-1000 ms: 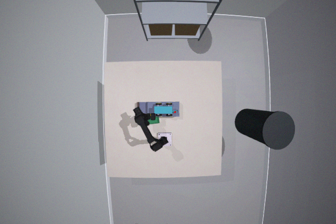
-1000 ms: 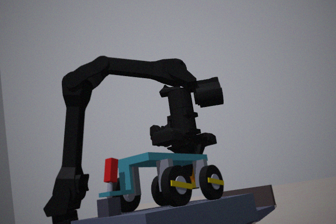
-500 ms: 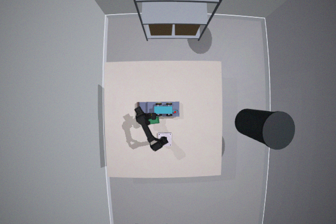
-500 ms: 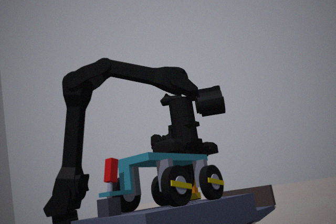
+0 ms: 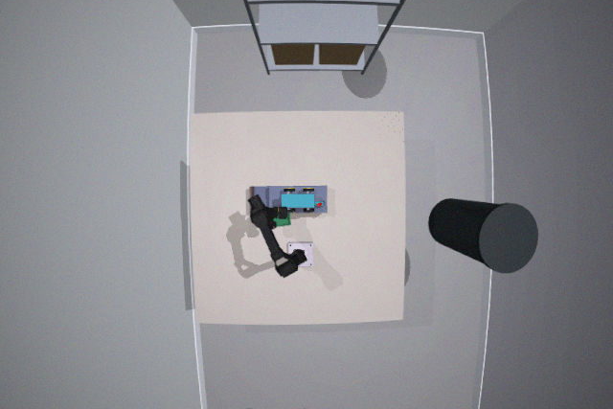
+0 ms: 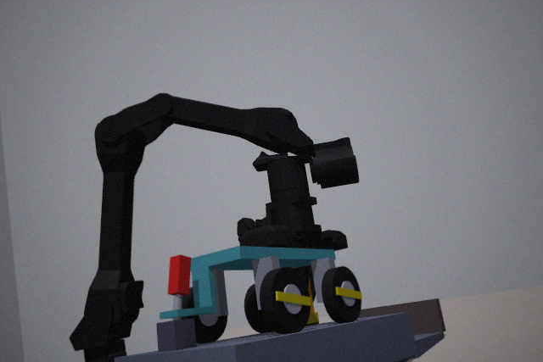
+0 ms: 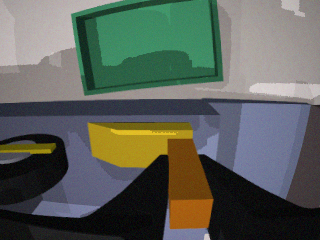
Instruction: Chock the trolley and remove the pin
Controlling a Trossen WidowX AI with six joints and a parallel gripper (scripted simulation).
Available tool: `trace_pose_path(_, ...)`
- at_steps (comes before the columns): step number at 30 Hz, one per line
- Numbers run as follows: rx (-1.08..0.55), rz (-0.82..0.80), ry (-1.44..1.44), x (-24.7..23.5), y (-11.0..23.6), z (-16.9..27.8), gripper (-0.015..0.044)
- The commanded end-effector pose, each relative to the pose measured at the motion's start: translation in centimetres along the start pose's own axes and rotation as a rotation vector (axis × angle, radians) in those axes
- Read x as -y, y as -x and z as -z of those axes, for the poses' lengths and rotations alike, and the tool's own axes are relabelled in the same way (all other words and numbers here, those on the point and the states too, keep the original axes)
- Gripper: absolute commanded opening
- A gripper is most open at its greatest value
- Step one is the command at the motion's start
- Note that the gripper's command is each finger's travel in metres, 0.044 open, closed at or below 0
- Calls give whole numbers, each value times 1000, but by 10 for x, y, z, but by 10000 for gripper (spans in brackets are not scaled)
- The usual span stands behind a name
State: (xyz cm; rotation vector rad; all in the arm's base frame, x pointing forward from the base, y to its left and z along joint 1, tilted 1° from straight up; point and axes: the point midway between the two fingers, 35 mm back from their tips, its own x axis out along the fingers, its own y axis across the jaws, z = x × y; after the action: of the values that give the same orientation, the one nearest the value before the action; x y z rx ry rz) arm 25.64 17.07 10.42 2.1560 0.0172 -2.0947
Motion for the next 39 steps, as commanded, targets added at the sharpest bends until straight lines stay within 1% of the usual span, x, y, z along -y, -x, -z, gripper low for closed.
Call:
trace_pose_path(1,-5,-1,3,-5,0,0,0)
trace_pose_path(34,-5,-3,3,-32,0,-2,0)
trace_pose_path(39,-1,4,2,-27,0,-3,0)
